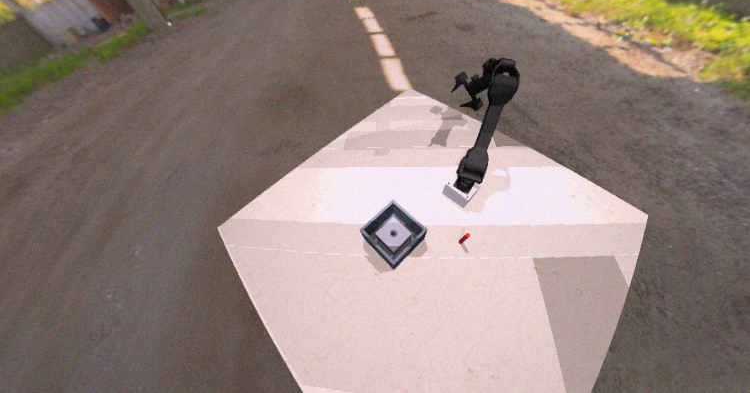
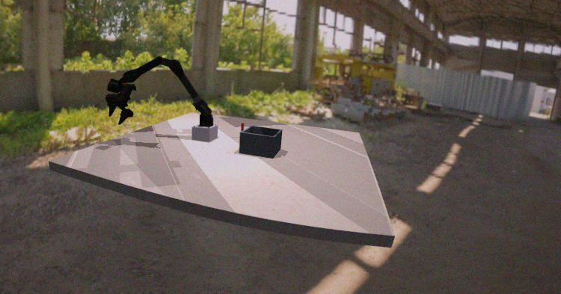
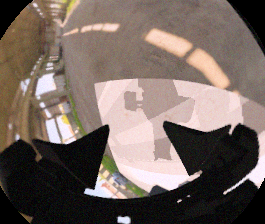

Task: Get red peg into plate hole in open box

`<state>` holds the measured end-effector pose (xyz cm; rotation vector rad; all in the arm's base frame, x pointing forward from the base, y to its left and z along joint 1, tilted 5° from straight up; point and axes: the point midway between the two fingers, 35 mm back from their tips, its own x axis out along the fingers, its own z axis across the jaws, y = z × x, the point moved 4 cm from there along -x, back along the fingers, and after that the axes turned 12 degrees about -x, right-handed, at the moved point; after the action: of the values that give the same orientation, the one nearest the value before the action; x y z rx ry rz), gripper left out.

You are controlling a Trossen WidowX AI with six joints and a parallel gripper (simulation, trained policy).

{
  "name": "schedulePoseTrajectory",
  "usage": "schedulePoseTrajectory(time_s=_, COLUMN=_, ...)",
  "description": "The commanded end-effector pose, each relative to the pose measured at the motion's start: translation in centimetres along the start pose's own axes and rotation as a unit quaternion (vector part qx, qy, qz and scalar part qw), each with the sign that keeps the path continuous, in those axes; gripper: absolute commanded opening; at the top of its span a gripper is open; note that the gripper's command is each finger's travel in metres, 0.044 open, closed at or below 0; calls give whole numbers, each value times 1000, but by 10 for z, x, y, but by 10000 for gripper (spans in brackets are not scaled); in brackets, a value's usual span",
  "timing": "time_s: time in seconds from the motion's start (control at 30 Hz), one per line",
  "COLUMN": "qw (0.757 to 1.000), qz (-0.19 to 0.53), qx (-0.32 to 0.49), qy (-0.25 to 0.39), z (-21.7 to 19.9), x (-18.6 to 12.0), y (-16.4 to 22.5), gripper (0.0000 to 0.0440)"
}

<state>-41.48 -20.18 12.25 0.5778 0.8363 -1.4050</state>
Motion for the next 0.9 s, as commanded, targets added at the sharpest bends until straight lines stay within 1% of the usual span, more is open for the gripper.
schedulePoseTrajectory(time_s=0.0, qw=1000, qz=1, qx=-7, qy=-1, z=7, x=2, y=1, gripper=423)
schedulePoseTrajectory(time_s=0.03, qw=1000, qz=3, qx=-12, qy=-2, z=14, x=5, y=4, gripper=440)
schedulePoseTrajectory(time_s=0.17, qw=999, qz=28, qx=-45, qy=2, z=54, x=23, y=25, gripper=440)
schedulePoseTrajectory(time_s=0.37, qw=991, qz=66, qx=-113, qy=18, z=122, x=44, y=77, gripper=440)
schedulePoseTrajectory(time_s=0.63, qw=971, qz=106, qx=-214, qy=30, z=197, x=56, y=162, gripper=440)
schedulePoseTrajectory(time_s=0.87, qw=943, qz=137, qx=-301, qy=33, z=244, x=54, y=248, gripper=440)
